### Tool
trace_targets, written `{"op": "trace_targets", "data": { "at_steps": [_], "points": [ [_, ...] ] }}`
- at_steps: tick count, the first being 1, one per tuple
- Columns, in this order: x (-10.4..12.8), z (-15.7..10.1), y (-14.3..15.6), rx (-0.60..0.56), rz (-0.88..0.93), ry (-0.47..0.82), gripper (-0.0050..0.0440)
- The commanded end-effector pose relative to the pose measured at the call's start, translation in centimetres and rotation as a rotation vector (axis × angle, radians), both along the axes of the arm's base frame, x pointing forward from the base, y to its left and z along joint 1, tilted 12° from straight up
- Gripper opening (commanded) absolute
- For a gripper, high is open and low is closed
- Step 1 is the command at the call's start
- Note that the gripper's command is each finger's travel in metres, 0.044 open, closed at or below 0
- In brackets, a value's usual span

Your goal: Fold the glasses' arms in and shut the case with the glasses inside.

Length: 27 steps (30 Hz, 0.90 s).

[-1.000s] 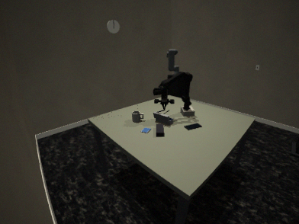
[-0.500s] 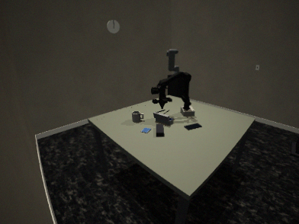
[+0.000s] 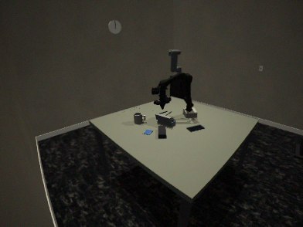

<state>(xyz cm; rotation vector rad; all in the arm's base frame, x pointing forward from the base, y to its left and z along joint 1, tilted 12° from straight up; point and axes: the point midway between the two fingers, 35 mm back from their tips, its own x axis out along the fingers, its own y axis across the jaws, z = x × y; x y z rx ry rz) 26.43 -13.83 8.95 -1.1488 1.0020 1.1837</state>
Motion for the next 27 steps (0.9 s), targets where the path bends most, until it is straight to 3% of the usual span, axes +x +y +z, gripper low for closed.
{"op": "trace_targets", "data": {
  "at_steps": [1, 4, 6, 27],
  "points": [
    [0.1, -0.4, -0.1, 0.003, 0.023, -0.001, 0.0],
    [0.6, -3.9, 0.4, 0.003, 0.023, -0.001, 0.0],
    [0.7, -5.0, 0.7, 0.003, 0.023, -0.001, 0.0],
    [0.7, -4.9, 1.8, 0.003, 0.023, -0.001, 0.0]
  ]
}}
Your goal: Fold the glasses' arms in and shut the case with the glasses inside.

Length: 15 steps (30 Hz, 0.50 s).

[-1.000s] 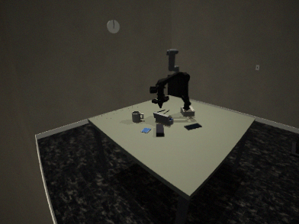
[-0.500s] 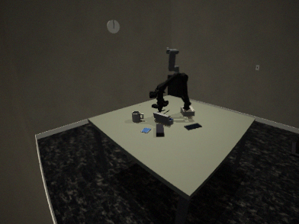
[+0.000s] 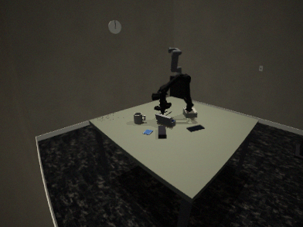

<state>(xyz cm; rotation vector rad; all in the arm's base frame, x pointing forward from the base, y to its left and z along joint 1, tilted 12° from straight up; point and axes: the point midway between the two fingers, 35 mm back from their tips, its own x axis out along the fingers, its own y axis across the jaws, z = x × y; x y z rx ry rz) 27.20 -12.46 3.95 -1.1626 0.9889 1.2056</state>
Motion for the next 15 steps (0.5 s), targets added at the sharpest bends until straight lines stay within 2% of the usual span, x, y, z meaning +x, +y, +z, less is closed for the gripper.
{"op": "trace_targets", "data": {
  "at_steps": [1, 15],
  "points": [
    [-0.1, 0.12, 0.53, 0.0, -0.002, -0.002, 0.0],
    [-0.12, 0.27, 1.45, 0.0, -0.002, -0.002, 0.0]
  ]
}}
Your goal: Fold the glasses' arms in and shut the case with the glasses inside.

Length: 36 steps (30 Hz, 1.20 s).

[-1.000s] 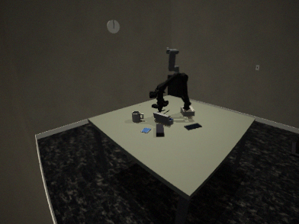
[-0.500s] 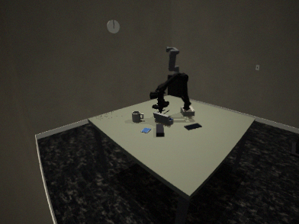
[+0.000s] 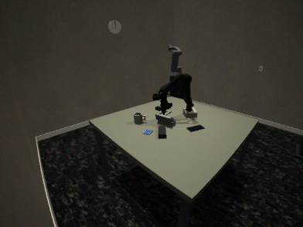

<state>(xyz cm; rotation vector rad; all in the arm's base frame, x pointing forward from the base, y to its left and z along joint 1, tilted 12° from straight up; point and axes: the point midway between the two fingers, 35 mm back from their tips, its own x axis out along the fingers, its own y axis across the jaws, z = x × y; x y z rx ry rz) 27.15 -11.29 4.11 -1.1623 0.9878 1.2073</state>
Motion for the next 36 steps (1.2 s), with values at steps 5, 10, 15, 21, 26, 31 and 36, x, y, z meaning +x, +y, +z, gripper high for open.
{"op": "trace_targets", "data": {
  "at_steps": [5, 10, 15, 21, 26, 31, 36],
  "points": [
    [-0.1, 0.2, 0.6, -0.001, -0.004, -0.002, 0.0],
    [-0.1, 0.2, 0.8, -0.001, -0.004, -0.002, 0.0],
    [-0.1, 0.2, 1.1, -0.001, -0.004, -0.002, 0.0],
    [-0.1, 0.3, 1.5, -0.001, -0.004, -0.002, 0.0],
    [-0.1, 0.3, 1.7, -0.001, -0.004, -0.002, 0.0],
    [-0.1, 0.4, 2.0, -0.001, -0.004, -0.002, 0.0],
    [-0.1, 0.5, 2.4, -0.001, -0.004, -0.002, 0.0]
  ]
}}
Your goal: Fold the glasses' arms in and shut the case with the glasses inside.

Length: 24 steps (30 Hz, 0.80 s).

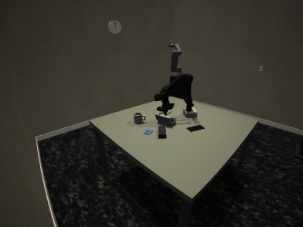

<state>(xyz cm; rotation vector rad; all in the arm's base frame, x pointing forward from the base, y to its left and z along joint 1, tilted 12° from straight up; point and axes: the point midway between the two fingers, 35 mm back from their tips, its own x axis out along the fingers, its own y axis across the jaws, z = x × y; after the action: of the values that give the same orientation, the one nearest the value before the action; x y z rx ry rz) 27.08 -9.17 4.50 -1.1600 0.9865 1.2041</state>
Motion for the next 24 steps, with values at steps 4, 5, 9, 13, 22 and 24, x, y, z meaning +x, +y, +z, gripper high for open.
{"op": "trace_targets", "data": {
  "at_steps": [4, 5, 9, 13, 22, 24],
  "points": [
    [0.0, 0.1, 0.5, -0.003, -0.001, 0.0, 0.0],
    [0.0, 0.1, 0.5, -0.003, -0.001, 0.0, 0.0],
    [0.1, 0.0, 0.8, -0.003, -0.001, 0.0, 0.0],
    [0.2, 0.1, 1.3, -0.003, -0.001, 0.0, 0.0],
    [0.3, 0.1, 2.0, -0.003, -0.001, 0.0, 0.0],
    [0.3, 0.1, 2.1, -0.003, -0.001, 0.0, 0.0]
  ]
}}
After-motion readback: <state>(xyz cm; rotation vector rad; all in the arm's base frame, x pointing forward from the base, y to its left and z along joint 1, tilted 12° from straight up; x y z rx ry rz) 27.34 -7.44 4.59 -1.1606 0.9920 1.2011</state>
